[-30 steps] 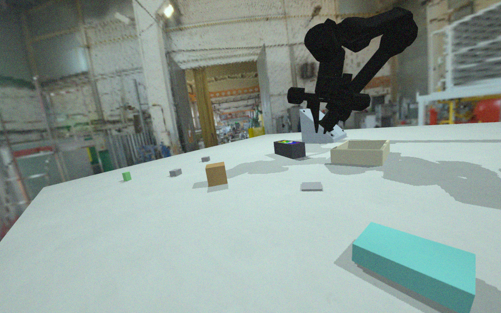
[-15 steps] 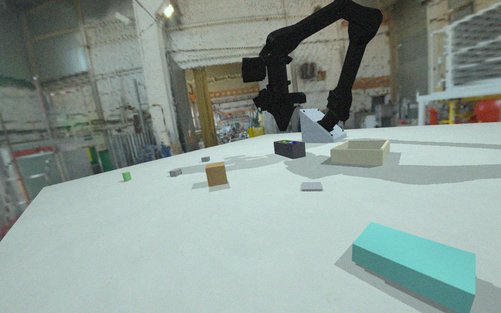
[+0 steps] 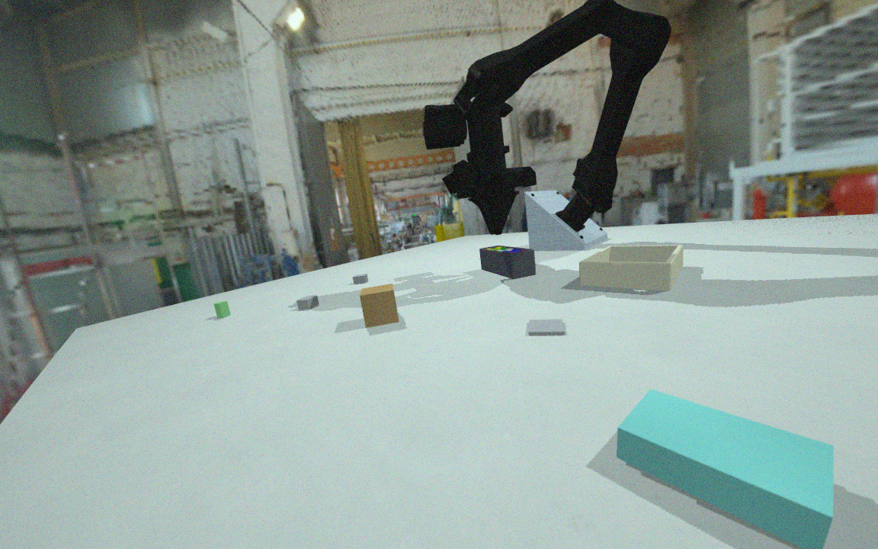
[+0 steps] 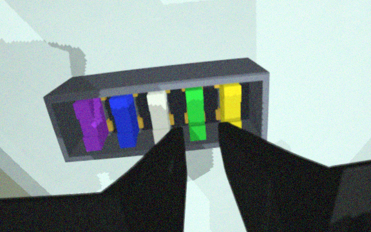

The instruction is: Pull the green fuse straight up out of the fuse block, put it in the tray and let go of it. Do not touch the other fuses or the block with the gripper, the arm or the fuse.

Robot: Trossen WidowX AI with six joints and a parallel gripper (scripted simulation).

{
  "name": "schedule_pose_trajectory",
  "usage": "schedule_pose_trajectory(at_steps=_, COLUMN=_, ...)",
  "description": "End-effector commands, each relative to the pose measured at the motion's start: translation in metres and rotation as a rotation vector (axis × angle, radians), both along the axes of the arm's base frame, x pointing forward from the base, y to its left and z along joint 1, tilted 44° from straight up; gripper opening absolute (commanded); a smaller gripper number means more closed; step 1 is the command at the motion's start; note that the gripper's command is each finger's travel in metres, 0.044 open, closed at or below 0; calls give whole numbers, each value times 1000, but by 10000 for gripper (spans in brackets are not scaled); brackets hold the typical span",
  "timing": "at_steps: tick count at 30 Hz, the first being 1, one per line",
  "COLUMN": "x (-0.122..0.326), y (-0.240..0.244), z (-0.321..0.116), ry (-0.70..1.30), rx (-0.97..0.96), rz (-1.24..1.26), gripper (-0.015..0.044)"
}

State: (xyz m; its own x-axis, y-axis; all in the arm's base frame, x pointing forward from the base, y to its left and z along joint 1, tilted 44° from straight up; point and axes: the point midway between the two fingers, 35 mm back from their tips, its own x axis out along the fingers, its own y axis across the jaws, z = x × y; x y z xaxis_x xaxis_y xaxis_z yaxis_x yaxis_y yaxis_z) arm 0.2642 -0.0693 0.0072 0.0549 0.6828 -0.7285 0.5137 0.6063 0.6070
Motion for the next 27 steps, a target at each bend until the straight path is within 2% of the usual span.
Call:
schedule_pose_trajectory(at_steps=1, x=0, y=4, z=-3, ry=3, rx=4, rz=-2, gripper=74)
schedule_pose_trajectory(at_steps=27, x=-1, y=17, z=-16, ry=3, rx=5, rz=-2, gripper=74)
